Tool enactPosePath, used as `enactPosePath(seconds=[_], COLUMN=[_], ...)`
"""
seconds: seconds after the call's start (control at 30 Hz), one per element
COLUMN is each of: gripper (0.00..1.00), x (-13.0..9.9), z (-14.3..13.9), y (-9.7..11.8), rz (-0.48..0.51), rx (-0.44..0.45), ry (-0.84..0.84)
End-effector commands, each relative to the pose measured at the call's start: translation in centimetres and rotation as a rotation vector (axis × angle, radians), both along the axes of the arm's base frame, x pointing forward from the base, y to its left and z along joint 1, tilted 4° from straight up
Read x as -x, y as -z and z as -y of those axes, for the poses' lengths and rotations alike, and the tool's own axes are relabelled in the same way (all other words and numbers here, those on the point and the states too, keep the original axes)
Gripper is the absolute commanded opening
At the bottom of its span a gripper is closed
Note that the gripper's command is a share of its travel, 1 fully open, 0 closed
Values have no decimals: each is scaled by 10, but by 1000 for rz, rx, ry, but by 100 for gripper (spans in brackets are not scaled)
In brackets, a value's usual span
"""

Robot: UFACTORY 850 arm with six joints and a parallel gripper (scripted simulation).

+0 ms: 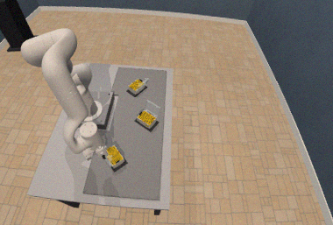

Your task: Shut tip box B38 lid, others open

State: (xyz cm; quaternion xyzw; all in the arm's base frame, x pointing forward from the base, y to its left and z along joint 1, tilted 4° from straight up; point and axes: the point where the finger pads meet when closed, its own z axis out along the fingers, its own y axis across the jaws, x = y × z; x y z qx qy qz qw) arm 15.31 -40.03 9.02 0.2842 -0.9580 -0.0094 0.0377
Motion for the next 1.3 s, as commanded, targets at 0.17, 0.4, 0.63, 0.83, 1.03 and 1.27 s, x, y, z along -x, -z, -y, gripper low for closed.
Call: enactPosePath(seconds=[0.17,0.4,0.63,0.83,1.03,1.27], gripper=[0,0,0,0,0,0], x=[-10,-16,-17,-17,-17,-18], z=[-6,-9,-10,-10,-10,-10], y=[-1,-2,-2,-2,-2,-16], rz=[1,1,1,1,1,1], rx=[2,2,2,2,2,2], ry=[0,0,0,0,0,0])
